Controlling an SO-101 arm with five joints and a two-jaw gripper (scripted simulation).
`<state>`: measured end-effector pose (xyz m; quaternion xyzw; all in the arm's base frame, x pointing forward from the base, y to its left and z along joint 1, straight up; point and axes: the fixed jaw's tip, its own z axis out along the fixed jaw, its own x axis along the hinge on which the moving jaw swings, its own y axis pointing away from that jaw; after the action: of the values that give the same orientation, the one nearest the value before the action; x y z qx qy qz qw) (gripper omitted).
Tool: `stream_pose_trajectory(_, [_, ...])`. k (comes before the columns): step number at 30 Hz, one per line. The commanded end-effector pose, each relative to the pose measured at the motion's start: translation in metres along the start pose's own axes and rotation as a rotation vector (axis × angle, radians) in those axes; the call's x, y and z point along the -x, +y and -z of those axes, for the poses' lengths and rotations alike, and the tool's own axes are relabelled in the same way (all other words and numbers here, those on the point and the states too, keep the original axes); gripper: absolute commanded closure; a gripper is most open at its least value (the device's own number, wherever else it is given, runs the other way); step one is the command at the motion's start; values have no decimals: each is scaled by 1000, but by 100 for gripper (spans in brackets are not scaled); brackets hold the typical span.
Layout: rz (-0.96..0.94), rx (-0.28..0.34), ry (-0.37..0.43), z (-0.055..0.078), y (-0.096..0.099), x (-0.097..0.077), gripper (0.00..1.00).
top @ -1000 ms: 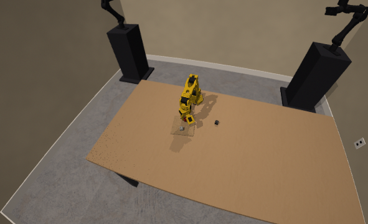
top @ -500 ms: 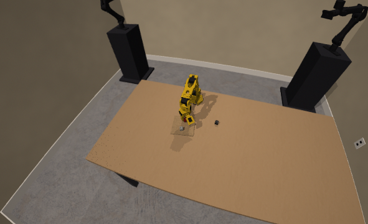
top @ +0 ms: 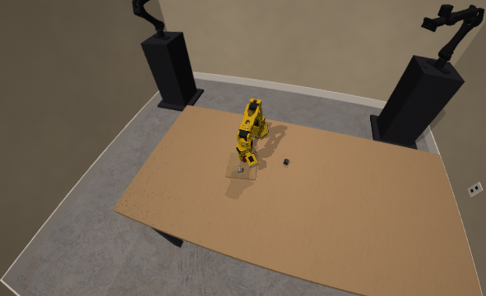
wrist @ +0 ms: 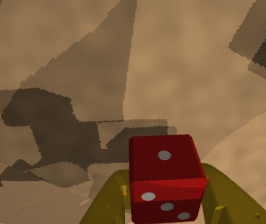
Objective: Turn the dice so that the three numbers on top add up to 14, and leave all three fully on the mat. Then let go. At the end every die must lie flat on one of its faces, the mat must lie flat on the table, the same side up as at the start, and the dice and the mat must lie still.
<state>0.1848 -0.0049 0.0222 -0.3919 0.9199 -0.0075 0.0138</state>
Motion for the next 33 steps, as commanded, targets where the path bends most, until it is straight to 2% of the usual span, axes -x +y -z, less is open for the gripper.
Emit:
stream_pose_trajectory(1, [3,-12,-13,1,-1,3,100])
stream_pose_trajectory(15, [3,-12,-13,-4,-1,3,100])
stream_pose_trajectory(25, [3,-12,-13,-4,-1,3,90])
stream_pose_trajectory(33, [3,-12,-13,-4,-1,3,89])
